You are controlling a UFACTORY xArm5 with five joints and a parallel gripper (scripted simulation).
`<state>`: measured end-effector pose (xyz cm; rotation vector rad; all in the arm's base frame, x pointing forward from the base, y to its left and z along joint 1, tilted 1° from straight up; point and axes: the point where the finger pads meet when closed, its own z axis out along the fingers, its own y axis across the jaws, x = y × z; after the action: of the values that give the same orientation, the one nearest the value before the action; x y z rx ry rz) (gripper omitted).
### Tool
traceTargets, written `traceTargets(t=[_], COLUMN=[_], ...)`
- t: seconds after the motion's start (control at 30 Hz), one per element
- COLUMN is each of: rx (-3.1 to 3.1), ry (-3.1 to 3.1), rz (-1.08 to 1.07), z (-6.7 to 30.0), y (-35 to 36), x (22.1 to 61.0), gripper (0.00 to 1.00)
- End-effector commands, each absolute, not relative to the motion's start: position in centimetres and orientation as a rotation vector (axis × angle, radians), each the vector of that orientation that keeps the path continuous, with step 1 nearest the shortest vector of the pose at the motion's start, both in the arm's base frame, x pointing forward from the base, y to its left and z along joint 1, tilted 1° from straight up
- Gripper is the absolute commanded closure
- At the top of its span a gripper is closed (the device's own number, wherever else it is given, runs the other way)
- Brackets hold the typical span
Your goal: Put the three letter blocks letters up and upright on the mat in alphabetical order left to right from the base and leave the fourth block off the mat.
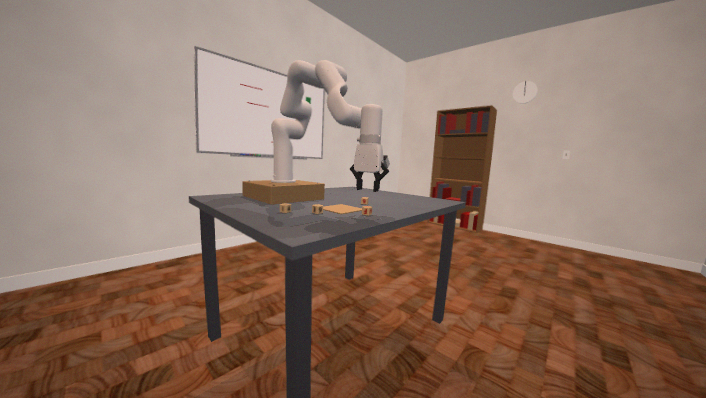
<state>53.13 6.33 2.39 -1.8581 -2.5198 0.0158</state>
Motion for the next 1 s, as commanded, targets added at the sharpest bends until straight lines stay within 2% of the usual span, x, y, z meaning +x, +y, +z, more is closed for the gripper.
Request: traceTargets(t=[0.0, 0.97], rx=[-1.860, -1.860], ry=[-2.522, -2.522], rz=[0.011, 0.012], z=[2.6, 0.4], y=[6.4, 6.3], x=[53.3, 53.3], gripper=[0.31, 0.31])
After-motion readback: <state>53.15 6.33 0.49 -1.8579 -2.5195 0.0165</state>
